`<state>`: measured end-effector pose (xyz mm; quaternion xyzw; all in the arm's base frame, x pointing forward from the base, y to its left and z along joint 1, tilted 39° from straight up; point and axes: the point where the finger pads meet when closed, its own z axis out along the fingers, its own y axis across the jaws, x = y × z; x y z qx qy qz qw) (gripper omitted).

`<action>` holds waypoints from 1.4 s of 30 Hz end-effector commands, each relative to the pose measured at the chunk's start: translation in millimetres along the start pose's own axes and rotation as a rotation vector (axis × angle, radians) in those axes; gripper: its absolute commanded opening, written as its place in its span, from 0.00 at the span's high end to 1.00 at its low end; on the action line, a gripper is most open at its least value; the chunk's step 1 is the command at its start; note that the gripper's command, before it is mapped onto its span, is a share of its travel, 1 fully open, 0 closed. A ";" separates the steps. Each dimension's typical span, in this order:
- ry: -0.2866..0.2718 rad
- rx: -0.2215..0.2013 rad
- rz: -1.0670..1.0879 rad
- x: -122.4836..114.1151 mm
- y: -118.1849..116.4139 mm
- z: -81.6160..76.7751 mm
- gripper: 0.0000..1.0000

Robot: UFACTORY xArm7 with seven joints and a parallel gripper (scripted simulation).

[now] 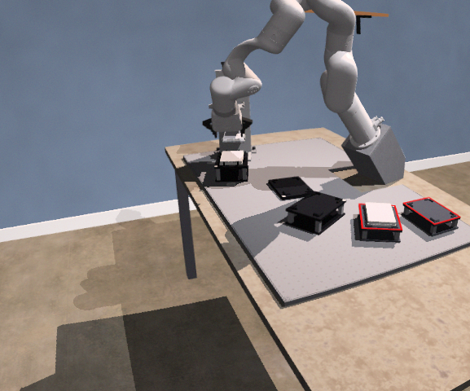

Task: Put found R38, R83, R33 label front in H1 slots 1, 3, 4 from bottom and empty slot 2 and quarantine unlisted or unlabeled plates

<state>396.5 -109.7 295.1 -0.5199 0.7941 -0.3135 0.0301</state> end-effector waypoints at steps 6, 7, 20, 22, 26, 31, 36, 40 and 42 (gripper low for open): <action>0.143 0.002 0.002 0.2 -1.0 -0.8 0.00; 0.159 0.001 0.002 0.2 -1.0 -0.8 0.00; 0.343 0.001 0.002 0.2 -0.9 -0.7 0.00; 0.376 0.001 0.002 0.2 -0.9 -0.7 0.00; 0.443 0.001 0.002 0.2 -0.8 -0.7 0.00; 0.493 0.001 0.002 0.2 -0.8 -0.7 0.00; 0.577 0.001 0.002 0.1 -0.7 -0.7 0.00; 0.643 0.001 0.002 0.1 -0.7 -0.7 0.00; 0.677 0.001 0.002 0.1 -0.7 -0.7 0.00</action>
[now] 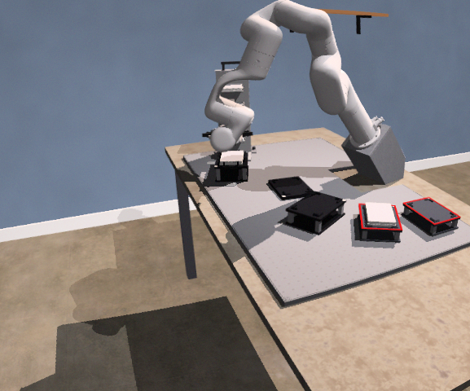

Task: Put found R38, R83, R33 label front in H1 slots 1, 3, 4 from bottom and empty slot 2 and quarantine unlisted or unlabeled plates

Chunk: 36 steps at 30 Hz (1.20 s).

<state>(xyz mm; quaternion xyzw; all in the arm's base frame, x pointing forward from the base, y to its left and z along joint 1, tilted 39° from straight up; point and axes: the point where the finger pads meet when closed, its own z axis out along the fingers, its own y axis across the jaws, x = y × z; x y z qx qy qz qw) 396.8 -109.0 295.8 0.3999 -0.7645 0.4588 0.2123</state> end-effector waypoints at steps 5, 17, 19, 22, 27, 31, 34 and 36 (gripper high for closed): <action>0.124 -0.005 0.001 0.5 -0.2 0.4 0.00; 0.195 -0.005 0.001 0.4 -0.2 0.4 0.00; 0.195 -0.005 0.001 0.4 -0.2 0.4 0.00; 0.195 -0.005 0.001 0.1 -0.2 -1.3 0.00; 0.195 -0.004 0.001 -1.2 -0.2 -7.8 0.00; 0.195 -0.004 0.001 -2.5 -0.2 -14.4 0.00; 0.195 -0.004 0.001 -3.5 -0.2 -19.3 0.00; 0.195 -0.004 0.001 -4.1 -0.2 -22.6 0.00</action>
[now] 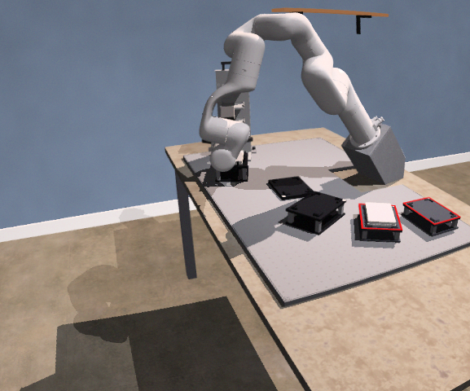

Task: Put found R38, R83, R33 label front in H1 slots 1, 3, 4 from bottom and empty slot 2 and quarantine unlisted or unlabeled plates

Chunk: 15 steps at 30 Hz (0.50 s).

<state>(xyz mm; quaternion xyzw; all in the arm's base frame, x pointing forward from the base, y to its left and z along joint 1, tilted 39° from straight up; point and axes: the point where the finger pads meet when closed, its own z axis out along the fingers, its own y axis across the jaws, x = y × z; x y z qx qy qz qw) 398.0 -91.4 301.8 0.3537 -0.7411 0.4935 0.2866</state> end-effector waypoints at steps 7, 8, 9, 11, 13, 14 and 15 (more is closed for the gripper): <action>0.001 0.000 0.002 0.7 -0.7 -12.7 0.00; 0.001 0.000 0.002 0.7 -0.7 -14.4 0.00; 0.001 0.000 0.002 0.7 -0.7 -16.0 0.00; 0.001 0.000 0.002 0.7 -0.7 -19.4 0.00; 0.001 0.000 0.002 0.6 -0.7 -22.8 0.00; 0.001 0.000 0.002 0.6 -0.7 -24.4 0.00; 0.001 0.000 0.002 0.6 -0.7 -26.1 0.00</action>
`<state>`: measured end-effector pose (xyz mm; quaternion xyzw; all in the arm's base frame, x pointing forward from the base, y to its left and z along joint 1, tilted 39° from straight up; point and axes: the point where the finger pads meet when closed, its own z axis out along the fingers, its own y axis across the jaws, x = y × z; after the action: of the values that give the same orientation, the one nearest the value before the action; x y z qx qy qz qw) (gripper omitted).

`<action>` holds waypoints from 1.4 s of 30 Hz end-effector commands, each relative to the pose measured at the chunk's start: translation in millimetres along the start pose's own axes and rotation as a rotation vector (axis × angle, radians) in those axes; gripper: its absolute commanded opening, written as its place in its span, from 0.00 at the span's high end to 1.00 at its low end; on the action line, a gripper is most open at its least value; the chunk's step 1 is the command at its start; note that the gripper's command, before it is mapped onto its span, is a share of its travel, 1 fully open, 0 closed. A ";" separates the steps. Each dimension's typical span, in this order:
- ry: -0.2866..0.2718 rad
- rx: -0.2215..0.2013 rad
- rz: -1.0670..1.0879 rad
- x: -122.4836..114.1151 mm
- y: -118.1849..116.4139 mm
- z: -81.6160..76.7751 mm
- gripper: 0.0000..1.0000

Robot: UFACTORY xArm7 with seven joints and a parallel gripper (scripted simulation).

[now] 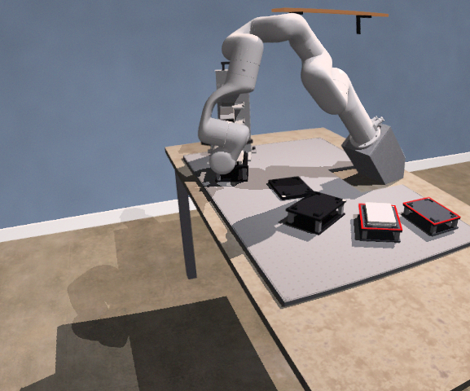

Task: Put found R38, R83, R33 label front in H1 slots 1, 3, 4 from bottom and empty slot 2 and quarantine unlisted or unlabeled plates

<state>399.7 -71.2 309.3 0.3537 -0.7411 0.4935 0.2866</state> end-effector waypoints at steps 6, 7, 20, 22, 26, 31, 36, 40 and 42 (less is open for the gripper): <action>0.001 0.000 0.002 0.6 -0.7 -11.1 0.00; 0.001 0.000 0.002 0.7 -0.7 -12.8 0.00; 0.000 0.000 0.002 -31.3 -0.8 -13.4 0.00; 0.000 0.000 0.002 -34.0 -0.8 -13.4 0.00; 0.000 0.000 0.002 -42.0 -0.8 -13.4 0.00; 0.000 0.000 0.002 -55.3 -0.9 -13.4 0.00; 0.000 0.000 0.002 -68.7 -0.9 -13.4 0.00; 0.000 0.000 0.002 -74.0 -1.0 -13.4 0.00; 0.000 0.000 0.003 -79.3 -1.0 -13.4 0.00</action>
<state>444.3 -41.2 255.5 0.3539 -0.7409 0.4934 0.2871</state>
